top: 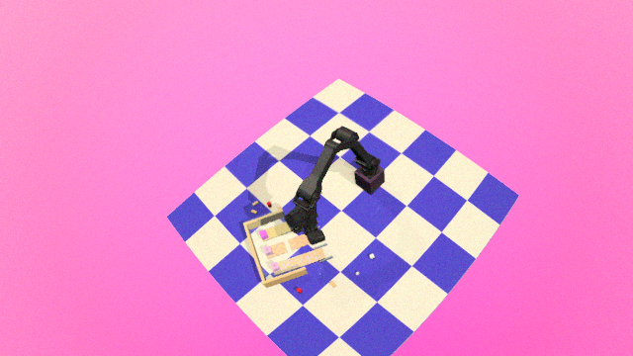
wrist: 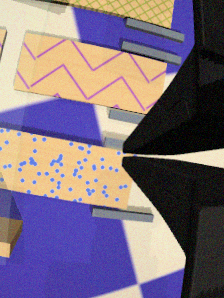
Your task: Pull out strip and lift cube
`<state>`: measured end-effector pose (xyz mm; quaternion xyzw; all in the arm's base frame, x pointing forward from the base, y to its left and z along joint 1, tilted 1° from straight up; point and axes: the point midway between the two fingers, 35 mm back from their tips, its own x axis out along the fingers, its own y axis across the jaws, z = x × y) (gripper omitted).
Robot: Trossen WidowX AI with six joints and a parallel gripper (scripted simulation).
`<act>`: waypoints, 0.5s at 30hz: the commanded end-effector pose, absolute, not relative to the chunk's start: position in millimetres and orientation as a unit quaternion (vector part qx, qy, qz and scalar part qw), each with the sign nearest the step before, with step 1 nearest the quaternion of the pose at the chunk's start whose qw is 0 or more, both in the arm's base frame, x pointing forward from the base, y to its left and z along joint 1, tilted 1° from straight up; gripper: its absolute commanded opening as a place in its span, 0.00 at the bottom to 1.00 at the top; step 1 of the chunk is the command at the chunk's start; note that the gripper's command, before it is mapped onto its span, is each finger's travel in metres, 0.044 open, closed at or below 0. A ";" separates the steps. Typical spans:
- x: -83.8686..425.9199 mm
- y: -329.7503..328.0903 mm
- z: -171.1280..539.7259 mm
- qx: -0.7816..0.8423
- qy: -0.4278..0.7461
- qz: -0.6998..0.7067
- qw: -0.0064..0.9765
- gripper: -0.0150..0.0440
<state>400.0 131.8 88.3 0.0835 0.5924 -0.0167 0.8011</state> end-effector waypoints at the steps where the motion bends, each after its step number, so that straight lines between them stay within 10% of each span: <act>1: 407.4 156.9 57.8 0.090 0.652 -0.056 0.751 0.25; 15: 409.5 168.4 31.9 0.089 0.681 -0.083 0.722 0.25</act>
